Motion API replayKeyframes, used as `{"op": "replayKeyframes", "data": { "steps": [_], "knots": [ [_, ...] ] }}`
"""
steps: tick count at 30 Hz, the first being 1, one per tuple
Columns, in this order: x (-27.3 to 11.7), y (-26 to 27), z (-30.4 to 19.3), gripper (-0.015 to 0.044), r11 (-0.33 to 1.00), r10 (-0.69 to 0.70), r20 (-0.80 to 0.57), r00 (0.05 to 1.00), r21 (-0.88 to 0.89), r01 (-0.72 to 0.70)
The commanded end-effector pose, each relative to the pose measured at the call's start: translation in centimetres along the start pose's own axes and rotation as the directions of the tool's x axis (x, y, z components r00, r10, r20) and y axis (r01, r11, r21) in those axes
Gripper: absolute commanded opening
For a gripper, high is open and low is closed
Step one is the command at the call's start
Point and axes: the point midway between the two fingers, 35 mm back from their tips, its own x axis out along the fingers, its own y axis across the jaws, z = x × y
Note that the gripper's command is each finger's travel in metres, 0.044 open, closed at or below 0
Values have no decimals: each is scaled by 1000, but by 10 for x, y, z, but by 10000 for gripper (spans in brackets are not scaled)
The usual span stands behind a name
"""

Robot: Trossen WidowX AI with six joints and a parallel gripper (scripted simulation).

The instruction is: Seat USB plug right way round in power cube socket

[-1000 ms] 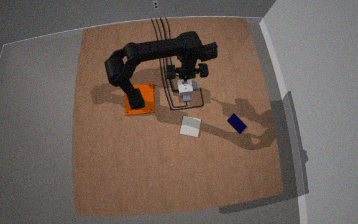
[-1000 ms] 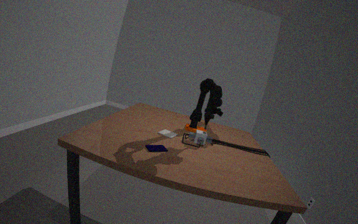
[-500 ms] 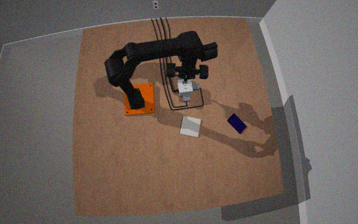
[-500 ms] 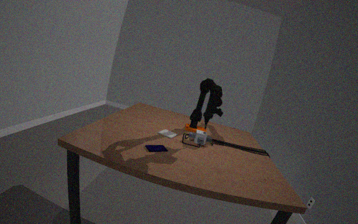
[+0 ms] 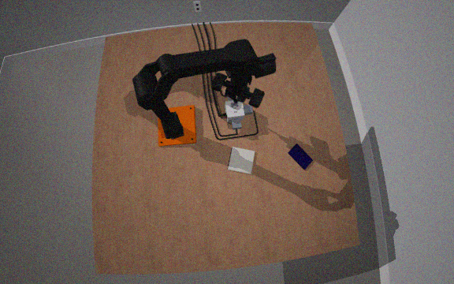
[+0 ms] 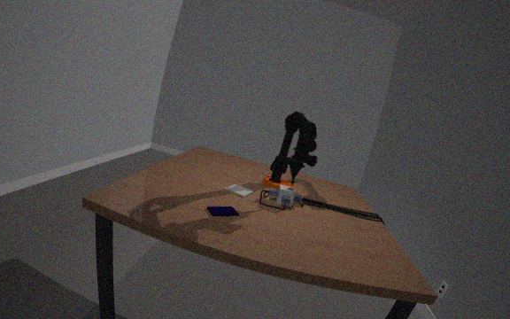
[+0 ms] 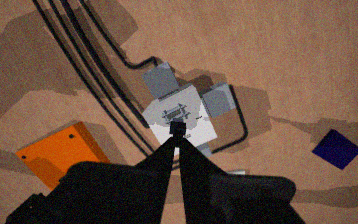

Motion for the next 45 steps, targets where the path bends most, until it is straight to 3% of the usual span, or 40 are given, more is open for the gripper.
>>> {"op": "replayKeyframes", "data": {
  "steps": [1,21,45],
  "knots": [
    [0,0,0,0,994,1,-1,1000,105,0],
    [0,0,0,0,809,0,-1,1000,588,0],
    [0,0,0,0,308,0,-1,1000,951,0]
  ]
}}
